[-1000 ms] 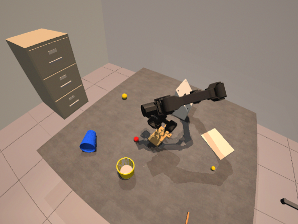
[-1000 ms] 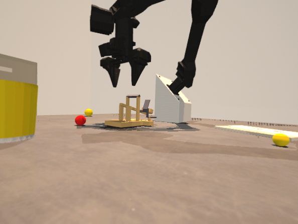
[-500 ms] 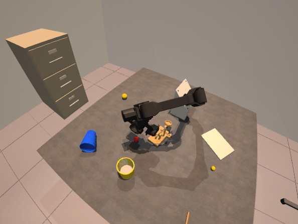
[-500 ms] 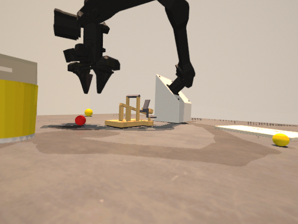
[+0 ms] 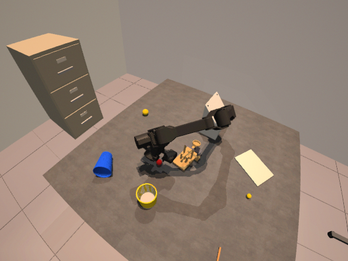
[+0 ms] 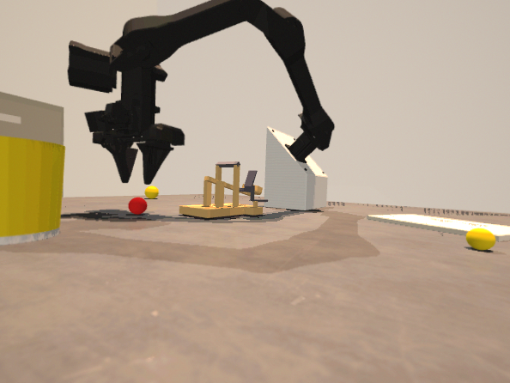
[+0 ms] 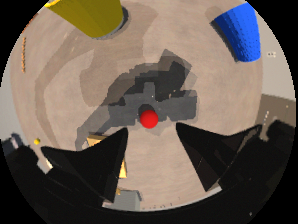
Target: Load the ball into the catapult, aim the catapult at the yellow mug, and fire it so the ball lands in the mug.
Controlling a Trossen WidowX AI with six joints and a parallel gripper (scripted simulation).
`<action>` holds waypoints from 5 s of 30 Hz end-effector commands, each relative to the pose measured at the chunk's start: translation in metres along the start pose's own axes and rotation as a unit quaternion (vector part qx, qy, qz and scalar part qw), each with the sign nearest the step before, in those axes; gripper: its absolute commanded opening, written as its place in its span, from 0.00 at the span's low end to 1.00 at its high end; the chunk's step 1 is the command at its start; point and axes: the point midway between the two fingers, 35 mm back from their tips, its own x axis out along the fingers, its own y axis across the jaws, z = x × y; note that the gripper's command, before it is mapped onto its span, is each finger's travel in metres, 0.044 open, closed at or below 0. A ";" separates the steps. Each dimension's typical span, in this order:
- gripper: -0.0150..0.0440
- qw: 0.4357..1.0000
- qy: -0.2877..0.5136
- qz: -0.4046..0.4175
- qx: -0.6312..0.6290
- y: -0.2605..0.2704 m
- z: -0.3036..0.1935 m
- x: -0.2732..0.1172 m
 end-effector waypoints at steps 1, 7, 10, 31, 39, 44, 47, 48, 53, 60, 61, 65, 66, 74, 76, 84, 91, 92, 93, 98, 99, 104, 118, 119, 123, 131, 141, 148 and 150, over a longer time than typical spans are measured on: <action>0.76 1.000 0.005 0.003 0.004 0.001 -0.003 0.009; 0.76 1.000 0.005 0.003 0.003 0.001 -0.003 0.017; 0.76 1.000 0.005 0.003 0.003 0.001 -0.003 0.022; 0.63 1.000 0.005 0.004 0.004 0.002 -0.004 0.048; 0.47 1.000 0.005 0.004 0.004 0.002 -0.004 0.048; 0.35 1.000 0.005 0.004 0.004 0.002 -0.004 0.047; 0.25 1.000 0.005 0.003 0.004 0.000 0.000 0.030; 0.25 1.000 0.005 0.002 0.004 -0.001 0.001 0.022; 0.25 1.000 0.005 0.000 0.004 -0.003 0.003 -0.018; 0.25 1.000 0.005 0.001 0.004 -0.001 0.000 -0.073; 0.25 1.000 0.005 0.001 0.004 -0.001 0.000 -0.077; 0.25 1.000 0.007 0.002 0.005 0.000 -0.002 -0.079; 0.25 1.000 0.008 0.002 0.006 0.001 -0.004 -0.078; 0.25 1.000 0.025 0.003 0.018 0.016 -0.022 -0.077; 0.25 0.999 0.029 0.002 0.019 0.020 -0.026 -0.077; 0.25 0.999 0.047 -0.002 0.024 0.036 -0.043 -0.076; 0.25 0.998 0.064 -0.002 0.026 0.048 -0.064 -0.072; 0.25 0.997 0.066 -0.002 0.027 0.049 -0.067 -0.072; 0.25 0.997 0.068 -0.001 0.027 0.051 -0.070 -0.071; 0.25 0.997 0.074 -0.002 0.035 0.060 -0.083 -0.070; 0.25 0.996 0.075 -0.002 0.037 0.062 -0.085 -0.070; 0.25 0.996 0.082 -0.003 0.047 0.070 -0.099 -0.068; 0.25 0.989 0.130 0.000 0.072 0.097 -0.153 -0.055; 0.25 0.988 0.135 0.002 0.072 0.099 -0.157 -0.053; 0.25 0.986 0.153 0.008 0.074 0.109 -0.175 -0.048; 0.25 0.980 0.182 0.018 0.075 0.125 -0.204 -0.040; 0.25 0.980 0.182 0.018 0.075 0.125 -0.205 -0.024; 0.25 0.980 0.182 0.019 0.075 0.126 -0.205 -0.016; 0.25 0.980 0.182 0.019 0.075 0.126 -0.205 -0.012</action>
